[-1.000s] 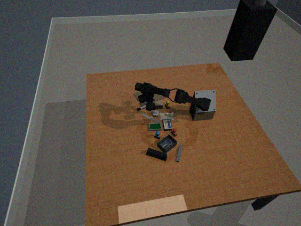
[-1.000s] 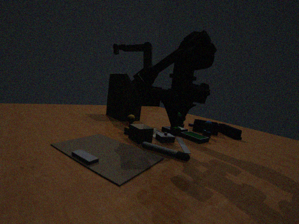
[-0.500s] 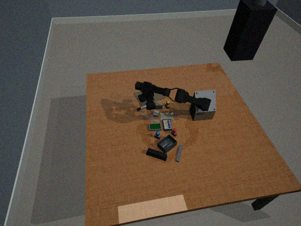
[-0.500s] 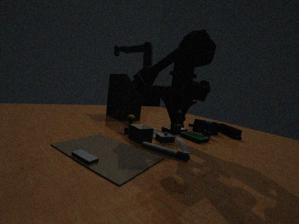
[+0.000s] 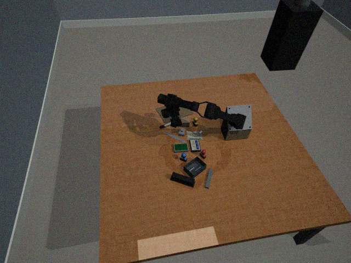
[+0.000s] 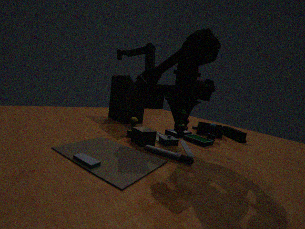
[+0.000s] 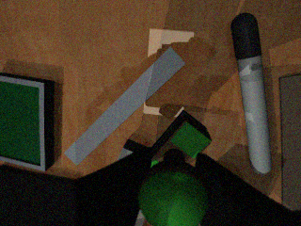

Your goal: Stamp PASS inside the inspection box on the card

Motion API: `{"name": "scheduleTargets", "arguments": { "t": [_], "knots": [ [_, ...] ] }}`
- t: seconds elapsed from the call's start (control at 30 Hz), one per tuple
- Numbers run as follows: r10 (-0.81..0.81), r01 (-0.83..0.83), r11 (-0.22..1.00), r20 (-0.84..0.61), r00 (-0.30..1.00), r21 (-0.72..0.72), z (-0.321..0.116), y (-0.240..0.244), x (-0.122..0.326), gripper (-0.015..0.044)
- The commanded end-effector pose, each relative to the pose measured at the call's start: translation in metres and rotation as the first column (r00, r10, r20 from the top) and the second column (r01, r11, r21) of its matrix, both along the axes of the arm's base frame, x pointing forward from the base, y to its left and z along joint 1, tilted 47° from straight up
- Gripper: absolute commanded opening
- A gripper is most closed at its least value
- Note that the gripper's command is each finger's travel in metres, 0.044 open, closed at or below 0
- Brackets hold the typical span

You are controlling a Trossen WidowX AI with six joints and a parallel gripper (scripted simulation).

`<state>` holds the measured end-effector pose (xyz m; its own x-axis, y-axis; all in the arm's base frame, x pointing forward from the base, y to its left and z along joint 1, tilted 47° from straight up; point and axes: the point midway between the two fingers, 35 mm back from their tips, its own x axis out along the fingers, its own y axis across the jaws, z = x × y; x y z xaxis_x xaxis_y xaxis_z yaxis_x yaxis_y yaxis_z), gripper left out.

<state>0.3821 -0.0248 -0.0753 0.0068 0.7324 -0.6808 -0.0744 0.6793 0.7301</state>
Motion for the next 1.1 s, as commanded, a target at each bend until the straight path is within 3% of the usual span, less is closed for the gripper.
{"name": "scheduleTargets", "arguments": {
  "t": [0.0,0.67,1.07],
  "knots": [
    [0.001,-0.001,1.000,0.003,1.000,-0.003,0.002,-0.002,0.000,0.0000],
    [0.001,-0.001,1.000,0.003,1.000,-0.002,0.009,-0.008,-0.001,0.0000],
    [-0.001,0.001,1.000,0.001,1.000,-0.005,0.058,0.034,-0.006,0.0000]
  ]
}}
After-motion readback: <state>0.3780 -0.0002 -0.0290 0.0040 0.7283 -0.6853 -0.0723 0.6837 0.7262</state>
